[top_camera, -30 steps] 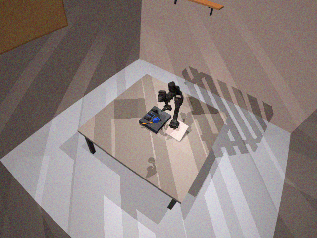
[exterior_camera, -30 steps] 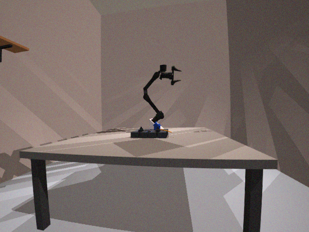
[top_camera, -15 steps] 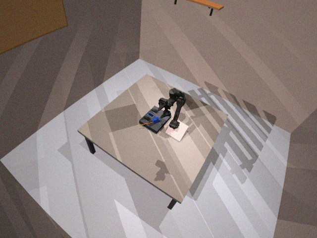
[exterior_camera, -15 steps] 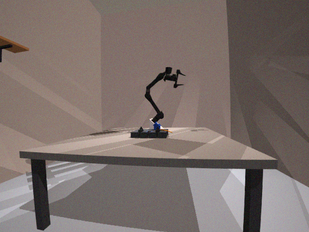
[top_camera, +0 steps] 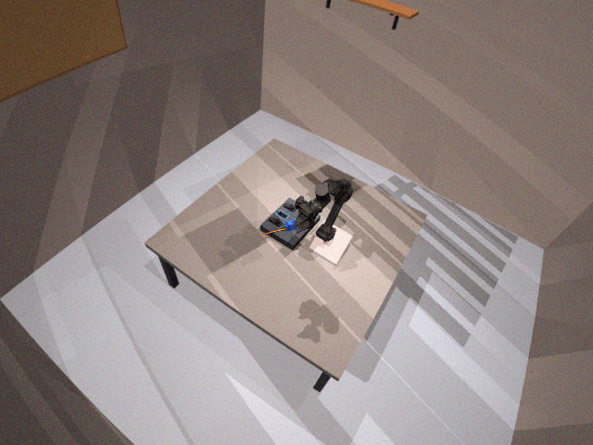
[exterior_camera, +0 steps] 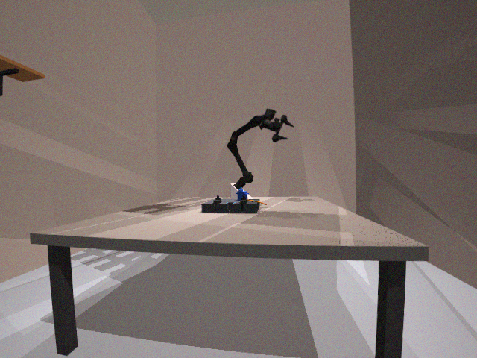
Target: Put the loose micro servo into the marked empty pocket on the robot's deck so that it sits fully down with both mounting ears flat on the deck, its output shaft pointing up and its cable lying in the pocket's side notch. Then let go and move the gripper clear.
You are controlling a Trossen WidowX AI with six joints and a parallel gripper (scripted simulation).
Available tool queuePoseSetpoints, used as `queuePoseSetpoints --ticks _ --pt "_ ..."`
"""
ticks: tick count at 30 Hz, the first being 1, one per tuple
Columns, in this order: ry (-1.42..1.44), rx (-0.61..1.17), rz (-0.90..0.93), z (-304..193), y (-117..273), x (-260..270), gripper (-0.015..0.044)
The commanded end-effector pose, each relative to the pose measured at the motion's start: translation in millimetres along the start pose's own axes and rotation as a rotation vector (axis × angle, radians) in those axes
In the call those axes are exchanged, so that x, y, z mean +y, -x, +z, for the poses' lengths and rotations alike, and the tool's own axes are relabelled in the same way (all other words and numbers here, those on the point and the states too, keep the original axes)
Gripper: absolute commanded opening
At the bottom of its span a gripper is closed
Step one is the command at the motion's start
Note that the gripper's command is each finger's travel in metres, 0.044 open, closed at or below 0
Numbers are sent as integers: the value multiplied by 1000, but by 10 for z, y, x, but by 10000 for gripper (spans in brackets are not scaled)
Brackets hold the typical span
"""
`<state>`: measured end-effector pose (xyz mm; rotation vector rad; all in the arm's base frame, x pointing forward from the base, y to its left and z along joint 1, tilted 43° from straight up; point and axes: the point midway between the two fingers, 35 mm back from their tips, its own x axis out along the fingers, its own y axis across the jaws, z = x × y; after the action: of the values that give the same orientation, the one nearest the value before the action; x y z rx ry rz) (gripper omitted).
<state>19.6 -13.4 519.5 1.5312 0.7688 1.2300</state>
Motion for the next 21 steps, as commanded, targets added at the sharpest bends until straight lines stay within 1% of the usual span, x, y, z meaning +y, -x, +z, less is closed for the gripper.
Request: queuePoseSetpoints --ticks 1,11,21 --pt "130 -23 -90 -78 -243 -171 440" --pt "416 -61 -289 -109 -676 -571 440" --pt "651 -62 -525 57 -1069 -1084 440"
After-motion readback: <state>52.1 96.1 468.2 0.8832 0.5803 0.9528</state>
